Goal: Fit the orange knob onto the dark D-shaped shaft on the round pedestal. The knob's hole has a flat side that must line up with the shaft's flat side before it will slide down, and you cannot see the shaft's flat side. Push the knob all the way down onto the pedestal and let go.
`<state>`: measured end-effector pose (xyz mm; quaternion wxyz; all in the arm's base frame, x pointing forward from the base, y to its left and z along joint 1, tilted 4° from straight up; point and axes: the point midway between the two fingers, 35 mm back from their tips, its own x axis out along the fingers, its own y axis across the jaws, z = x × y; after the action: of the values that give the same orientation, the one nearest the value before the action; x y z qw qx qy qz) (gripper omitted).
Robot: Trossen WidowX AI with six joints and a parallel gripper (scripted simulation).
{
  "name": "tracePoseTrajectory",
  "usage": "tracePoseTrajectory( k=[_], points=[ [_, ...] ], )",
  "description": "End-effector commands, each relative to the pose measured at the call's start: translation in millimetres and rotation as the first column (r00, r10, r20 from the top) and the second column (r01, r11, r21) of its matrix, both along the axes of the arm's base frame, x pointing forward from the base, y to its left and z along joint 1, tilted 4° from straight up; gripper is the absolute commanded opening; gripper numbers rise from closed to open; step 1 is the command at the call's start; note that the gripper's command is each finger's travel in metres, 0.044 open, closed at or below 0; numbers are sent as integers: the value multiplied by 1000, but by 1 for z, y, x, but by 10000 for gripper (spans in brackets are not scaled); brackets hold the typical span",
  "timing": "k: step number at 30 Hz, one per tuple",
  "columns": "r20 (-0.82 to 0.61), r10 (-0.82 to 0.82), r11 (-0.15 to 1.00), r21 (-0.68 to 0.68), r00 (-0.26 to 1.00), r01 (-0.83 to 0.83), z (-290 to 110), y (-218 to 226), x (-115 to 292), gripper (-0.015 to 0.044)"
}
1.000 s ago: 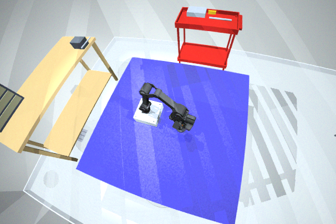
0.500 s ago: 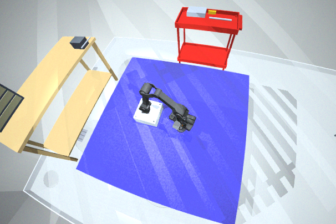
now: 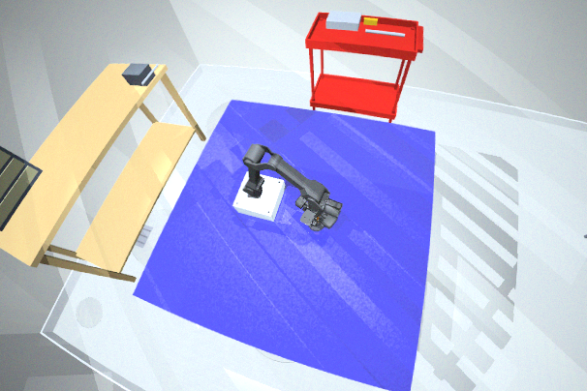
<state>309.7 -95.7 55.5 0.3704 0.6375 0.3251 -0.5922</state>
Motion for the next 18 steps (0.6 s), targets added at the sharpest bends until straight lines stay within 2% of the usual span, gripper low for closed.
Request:
tracePoseTrajectory(
  k=[1,18],
  points=[
    [3,-7,1000,0,1000,7,-1,0,1,0],
    [4,-59,998,5,998,59,-3,0,0,0]
  ],
)
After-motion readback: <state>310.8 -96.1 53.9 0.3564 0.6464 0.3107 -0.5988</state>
